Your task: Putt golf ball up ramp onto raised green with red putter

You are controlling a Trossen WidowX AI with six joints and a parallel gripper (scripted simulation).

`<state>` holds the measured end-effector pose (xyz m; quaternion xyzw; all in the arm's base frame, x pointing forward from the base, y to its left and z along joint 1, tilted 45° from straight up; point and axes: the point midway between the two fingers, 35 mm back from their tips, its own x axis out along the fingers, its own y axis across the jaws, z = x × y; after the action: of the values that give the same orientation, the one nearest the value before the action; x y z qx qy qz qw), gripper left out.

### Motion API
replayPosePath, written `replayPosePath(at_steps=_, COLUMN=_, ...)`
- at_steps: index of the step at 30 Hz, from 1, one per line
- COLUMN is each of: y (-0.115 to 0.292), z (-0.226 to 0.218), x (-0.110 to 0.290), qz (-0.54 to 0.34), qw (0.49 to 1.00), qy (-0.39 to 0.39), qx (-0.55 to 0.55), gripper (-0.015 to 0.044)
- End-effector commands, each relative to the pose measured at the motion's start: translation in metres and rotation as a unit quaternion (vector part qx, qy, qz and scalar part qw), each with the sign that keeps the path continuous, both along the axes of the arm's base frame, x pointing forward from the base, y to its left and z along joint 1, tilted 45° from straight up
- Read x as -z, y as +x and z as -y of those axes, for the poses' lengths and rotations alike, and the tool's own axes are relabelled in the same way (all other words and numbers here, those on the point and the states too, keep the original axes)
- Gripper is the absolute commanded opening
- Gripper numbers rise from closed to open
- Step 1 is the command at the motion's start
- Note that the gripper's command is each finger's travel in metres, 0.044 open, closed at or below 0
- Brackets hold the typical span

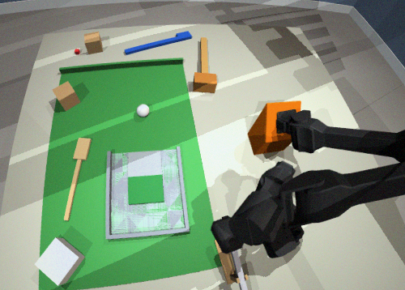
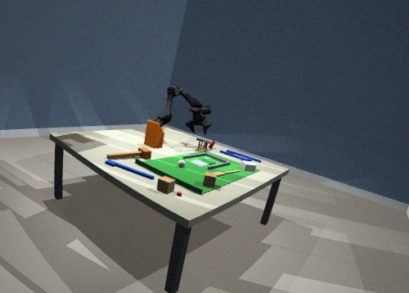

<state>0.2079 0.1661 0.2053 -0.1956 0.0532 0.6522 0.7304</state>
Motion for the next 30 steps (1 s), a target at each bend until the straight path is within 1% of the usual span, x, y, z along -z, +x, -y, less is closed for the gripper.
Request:
replayPosePath(at_steps=1, y=0.031, z=0.026, x=0.015, qz=-0.074, qw=0.977, qy=-0.198, qx=-0.002, gripper=0.0440)
replayPosePath(at_steps=18, y=0.031, z=0.026, x=0.015, qz=-0.074, qw=0.977, qy=-0.198, qx=-0.002, gripper=0.0440)
replayPosePath(at_steps=25, y=0.033, z=0.011, x=0.031, qz=-0.074, qw=0.978, qy=-0.198, qx=-0.002, gripper=0.0440)
replayPosePath(at_steps=30, y=0.033, z=0.009, x=0.032, qz=-0.074, qw=0.978, qy=-0.198, qx=-0.002, gripper=0.0440)
